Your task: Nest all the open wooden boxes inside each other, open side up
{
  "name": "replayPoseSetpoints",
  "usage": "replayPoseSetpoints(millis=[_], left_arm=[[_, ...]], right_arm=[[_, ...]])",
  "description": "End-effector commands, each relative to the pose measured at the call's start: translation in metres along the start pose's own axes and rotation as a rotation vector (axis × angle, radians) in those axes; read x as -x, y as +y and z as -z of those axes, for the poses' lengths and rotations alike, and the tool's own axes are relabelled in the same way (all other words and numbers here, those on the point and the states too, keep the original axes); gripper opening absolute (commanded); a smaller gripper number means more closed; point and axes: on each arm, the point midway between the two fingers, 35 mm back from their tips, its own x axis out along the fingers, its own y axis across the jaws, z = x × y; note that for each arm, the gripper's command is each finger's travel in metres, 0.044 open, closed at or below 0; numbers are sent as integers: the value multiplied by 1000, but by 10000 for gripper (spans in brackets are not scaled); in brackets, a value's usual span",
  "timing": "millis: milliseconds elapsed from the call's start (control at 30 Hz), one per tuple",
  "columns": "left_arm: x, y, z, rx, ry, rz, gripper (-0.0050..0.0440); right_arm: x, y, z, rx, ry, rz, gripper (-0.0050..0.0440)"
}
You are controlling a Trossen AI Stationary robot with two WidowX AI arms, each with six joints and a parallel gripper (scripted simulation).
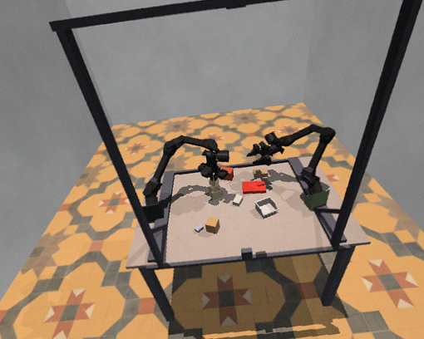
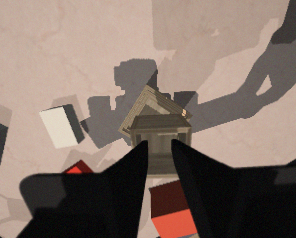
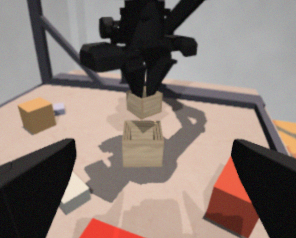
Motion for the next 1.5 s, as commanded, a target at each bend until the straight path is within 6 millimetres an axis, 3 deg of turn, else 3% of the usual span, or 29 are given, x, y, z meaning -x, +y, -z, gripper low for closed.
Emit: replayPoseSetpoints(millis=[0, 533, 767, 1467], left_arm=[[6, 1, 4, -128, 8, -27, 178], [6, 1, 4, -602, 15, -25, 178], [7, -1, 6, -606, 20, -26, 178], [-15, -2, 6, -611, 19, -20, 178]], right_arm=[[4, -4, -6, 22, -9, 16, 400], [4, -4, -6, 22, -9, 16, 400], [4, -4, -6, 22, -9, 16, 400], [4, -4, -6, 22, -9, 16, 400]])
